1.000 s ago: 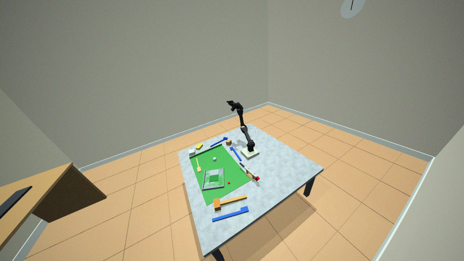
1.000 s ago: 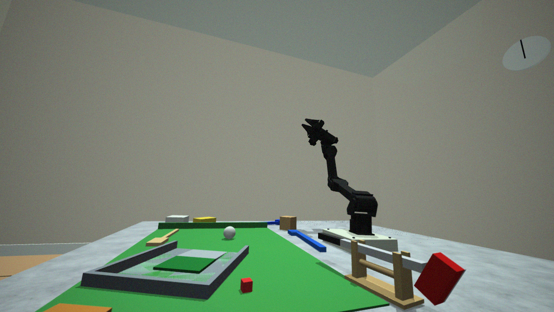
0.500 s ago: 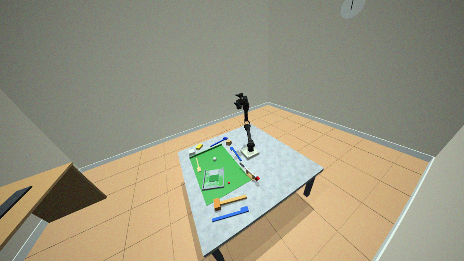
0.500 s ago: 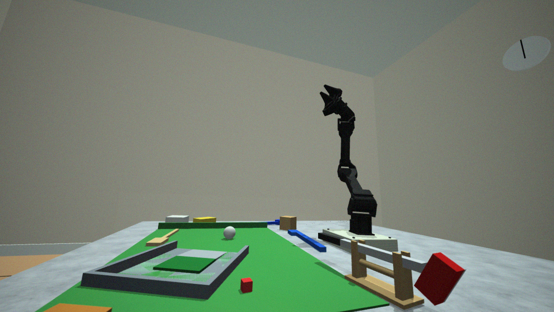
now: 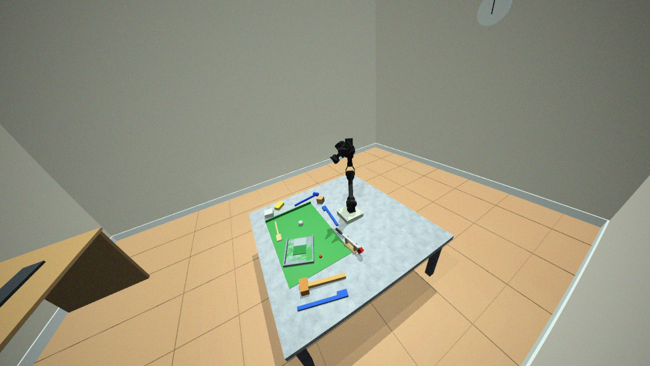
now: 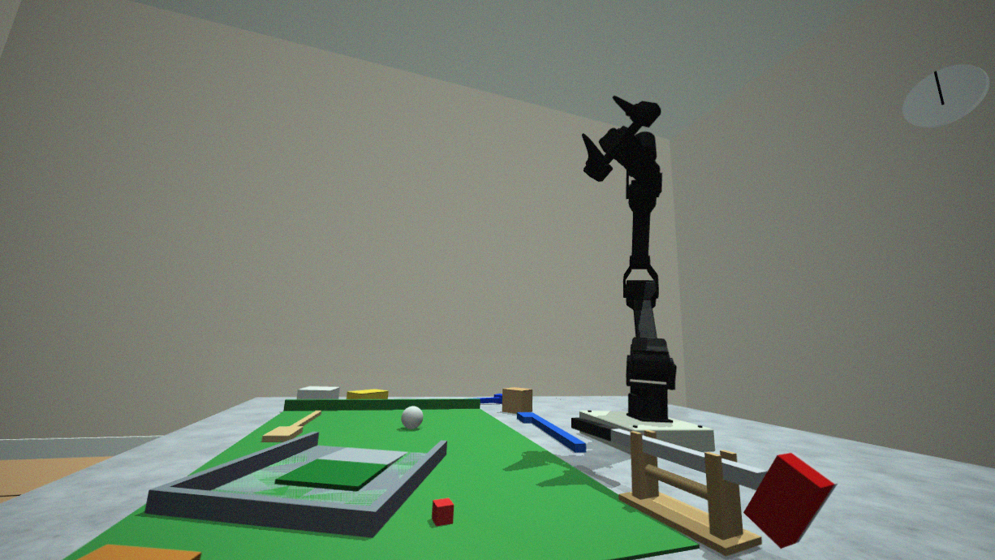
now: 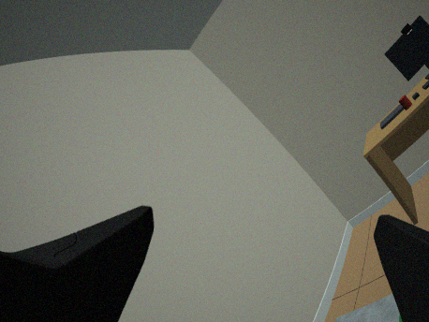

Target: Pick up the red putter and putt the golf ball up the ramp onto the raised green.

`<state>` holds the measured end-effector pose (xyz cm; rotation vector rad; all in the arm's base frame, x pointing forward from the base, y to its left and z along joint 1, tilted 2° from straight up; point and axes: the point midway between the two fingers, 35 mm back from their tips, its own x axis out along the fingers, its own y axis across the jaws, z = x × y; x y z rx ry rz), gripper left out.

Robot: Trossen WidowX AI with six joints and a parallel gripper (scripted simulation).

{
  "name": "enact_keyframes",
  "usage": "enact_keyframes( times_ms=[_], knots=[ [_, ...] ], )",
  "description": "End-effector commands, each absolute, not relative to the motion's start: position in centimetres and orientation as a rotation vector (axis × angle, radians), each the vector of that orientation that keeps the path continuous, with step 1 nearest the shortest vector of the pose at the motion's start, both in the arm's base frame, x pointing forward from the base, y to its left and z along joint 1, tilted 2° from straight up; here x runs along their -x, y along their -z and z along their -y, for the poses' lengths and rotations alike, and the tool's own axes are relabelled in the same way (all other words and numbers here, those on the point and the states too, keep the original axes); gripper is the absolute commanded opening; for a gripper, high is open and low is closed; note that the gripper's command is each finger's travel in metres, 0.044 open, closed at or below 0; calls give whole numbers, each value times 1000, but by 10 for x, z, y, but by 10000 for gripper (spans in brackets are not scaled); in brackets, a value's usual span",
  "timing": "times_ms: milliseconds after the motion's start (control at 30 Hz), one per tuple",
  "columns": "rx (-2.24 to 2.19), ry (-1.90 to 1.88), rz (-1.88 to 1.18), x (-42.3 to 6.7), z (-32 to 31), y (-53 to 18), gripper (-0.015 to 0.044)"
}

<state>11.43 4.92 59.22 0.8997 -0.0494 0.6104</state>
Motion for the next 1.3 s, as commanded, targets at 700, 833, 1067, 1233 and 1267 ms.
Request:
enact_keyframes(
  times_ms=[700,833,1067,1233,1267],
  knots=[
    [767,-913,-608,-237,-230,-265,440],
    [948,-1065,-707,-240,-226,-210,440],
    [1166,-1489,-857,-224,-200,-111,440],
    [1177,-1576,-870,-213,-196,-96,440],
    [1177,-1576,-870,-213,-196,-96,440]
  ],
)
